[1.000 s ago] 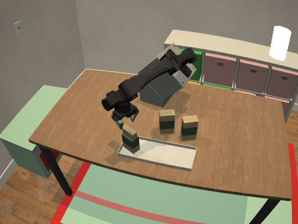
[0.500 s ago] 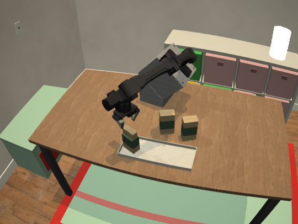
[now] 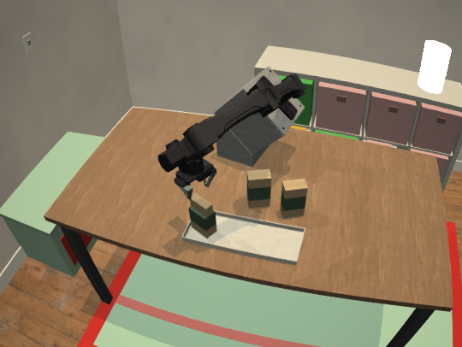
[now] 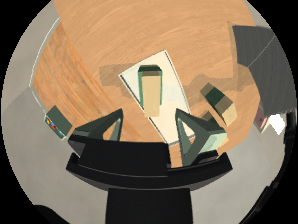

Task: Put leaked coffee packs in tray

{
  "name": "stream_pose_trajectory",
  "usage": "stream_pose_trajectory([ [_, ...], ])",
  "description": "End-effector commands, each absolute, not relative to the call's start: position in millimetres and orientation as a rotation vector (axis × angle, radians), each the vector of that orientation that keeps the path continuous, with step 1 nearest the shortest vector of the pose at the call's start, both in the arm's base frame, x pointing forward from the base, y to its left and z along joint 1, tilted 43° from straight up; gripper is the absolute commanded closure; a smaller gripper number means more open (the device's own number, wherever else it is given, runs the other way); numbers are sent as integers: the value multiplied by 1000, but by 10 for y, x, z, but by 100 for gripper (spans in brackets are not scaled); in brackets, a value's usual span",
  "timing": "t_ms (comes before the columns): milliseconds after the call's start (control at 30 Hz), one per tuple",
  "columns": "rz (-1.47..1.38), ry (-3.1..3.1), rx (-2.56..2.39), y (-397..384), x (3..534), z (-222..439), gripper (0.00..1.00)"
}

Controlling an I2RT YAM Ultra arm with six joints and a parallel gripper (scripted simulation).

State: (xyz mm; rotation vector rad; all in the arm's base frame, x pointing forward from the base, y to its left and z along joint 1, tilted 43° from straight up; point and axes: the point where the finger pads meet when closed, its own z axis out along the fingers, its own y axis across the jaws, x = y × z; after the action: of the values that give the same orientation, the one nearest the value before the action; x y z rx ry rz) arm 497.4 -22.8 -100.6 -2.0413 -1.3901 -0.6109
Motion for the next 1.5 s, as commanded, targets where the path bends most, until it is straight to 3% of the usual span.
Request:
stream_pose_trajectory([
  [0, -655, -1402, -2080, -447, 5066, -824, 23],
  [800, -706, -1557, -1990, -257, 4932, -676, 23],
  [1467, -880, -2056, -1608, 416, 3901, -207, 23],
])
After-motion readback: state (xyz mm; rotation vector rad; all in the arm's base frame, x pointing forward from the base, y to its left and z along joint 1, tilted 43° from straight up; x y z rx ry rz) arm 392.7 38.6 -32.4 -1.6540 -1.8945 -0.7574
